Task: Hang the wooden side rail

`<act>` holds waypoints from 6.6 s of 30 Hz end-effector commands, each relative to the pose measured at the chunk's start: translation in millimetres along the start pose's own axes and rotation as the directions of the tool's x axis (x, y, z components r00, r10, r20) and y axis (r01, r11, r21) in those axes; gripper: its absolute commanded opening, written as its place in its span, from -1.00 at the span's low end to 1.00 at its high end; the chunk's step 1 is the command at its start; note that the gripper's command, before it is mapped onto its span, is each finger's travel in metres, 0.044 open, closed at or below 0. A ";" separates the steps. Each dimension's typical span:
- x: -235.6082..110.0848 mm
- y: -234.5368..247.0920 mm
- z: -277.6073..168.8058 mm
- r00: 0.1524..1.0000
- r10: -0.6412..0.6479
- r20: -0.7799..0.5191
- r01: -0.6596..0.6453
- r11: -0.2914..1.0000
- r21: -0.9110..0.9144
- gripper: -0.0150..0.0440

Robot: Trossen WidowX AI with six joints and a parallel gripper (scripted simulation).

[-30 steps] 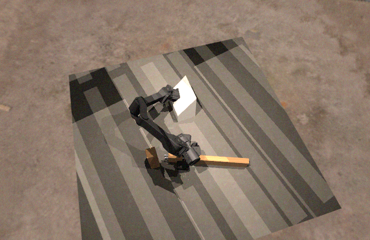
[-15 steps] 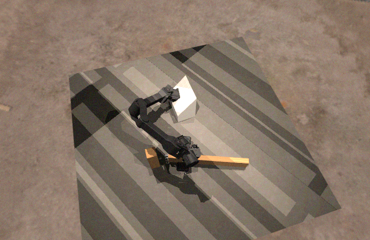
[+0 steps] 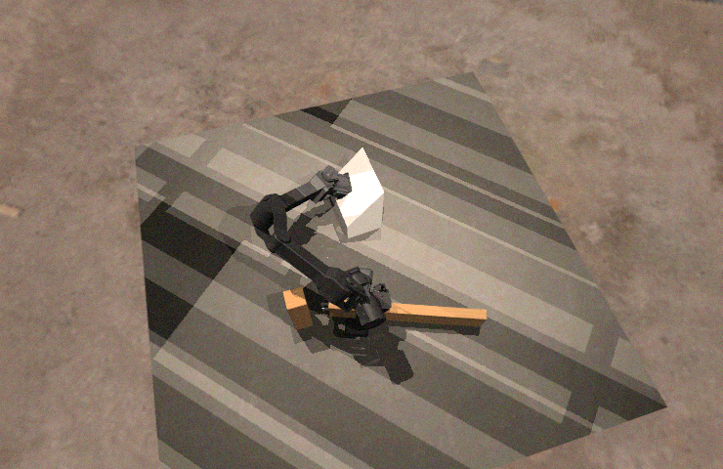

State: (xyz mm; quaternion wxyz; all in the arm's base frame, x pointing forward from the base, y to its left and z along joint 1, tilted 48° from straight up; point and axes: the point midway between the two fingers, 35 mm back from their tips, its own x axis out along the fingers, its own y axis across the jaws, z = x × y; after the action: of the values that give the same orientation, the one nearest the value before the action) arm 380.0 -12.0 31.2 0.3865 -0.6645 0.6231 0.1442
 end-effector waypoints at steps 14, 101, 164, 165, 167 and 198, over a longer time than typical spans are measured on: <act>0.4 0.2 0.4 1.000 -0.003 -0.002 0.003 1.000 -0.005 -0.20; -2.0 26.6 -5.2 1.000 -0.002 -0.002 0.001 0.904 -0.428 -0.49; -12.4 26.6 -5.1 1.000 -0.001 -0.002 0.001 0.904 -0.428 -0.49; -12.6 26.6 -5.1 1.000 -0.001 -0.002 0.001 0.904 -0.428 -0.49; -12.9 26.6 -5.1 1.000 -0.001 -0.002 0.001 0.904 -0.428 -0.49; -18.1 26.6 -5.0 1.000 -0.001 -0.001 0.001 0.904 -0.428 -0.49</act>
State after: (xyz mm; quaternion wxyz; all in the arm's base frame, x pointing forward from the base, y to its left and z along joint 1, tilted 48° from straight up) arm 350.0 -6.2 35.4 0.2320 -0.7292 0.5825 0.2739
